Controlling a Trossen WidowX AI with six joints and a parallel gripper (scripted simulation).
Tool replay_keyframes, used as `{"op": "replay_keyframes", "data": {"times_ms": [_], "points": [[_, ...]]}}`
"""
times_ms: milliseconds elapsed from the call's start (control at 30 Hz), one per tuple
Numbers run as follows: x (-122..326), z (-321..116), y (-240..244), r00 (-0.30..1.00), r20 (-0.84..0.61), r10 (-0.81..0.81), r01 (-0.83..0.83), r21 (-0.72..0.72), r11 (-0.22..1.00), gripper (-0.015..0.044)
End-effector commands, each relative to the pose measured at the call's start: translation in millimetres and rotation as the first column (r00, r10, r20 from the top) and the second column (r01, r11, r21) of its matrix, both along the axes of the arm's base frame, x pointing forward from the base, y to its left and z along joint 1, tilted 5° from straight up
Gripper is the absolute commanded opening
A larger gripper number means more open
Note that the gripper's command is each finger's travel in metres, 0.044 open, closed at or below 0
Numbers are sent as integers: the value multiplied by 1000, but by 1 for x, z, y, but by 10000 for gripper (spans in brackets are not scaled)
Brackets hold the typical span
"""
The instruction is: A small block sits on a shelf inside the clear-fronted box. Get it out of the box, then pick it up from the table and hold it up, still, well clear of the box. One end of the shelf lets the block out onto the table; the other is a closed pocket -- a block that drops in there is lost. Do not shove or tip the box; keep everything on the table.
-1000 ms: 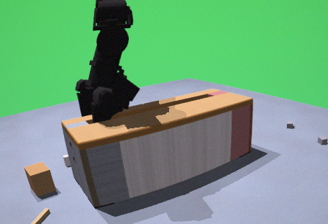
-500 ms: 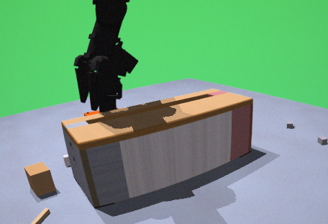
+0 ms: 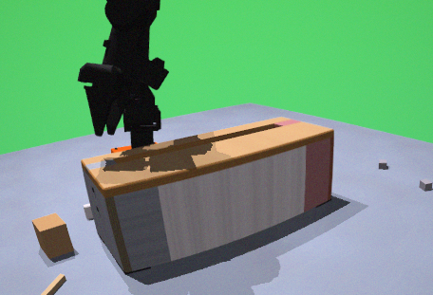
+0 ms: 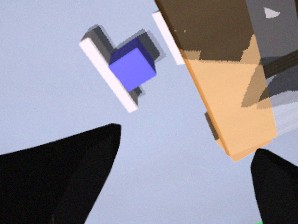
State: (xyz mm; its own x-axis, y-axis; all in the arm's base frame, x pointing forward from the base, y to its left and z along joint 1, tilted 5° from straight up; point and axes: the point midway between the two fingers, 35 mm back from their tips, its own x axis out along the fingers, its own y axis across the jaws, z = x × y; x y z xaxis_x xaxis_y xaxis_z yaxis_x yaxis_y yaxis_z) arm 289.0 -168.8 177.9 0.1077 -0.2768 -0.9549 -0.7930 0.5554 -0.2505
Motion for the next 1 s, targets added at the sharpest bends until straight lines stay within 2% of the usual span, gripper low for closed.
{"op": "replay_keyframes", "data": {"times_ms": [0,100,200,300,400,500,633,800,967], "points": [[-5,-2,-1,932,104,-347,337,102,936,285],[-7,-3,-3,775,146,-615,583,212,784,285],[-9,-4,-4,544,143,-827,763,325,558,285],[-11,-4,-5,263,94,-960,861,426,278,285],[-13,-5,-7,-38,8,-999,866,499,-29,285],[-16,-5,-9,-322,-103,-941,781,533,-326,285],[-18,-4,-11,-544,-217,-810,634,526,-567,285],[-20,-3,-13,-753,-341,-563,386,465,-797,285],[-23,-2,-15,-864,-440,-246,85,354,-931,285]]}}
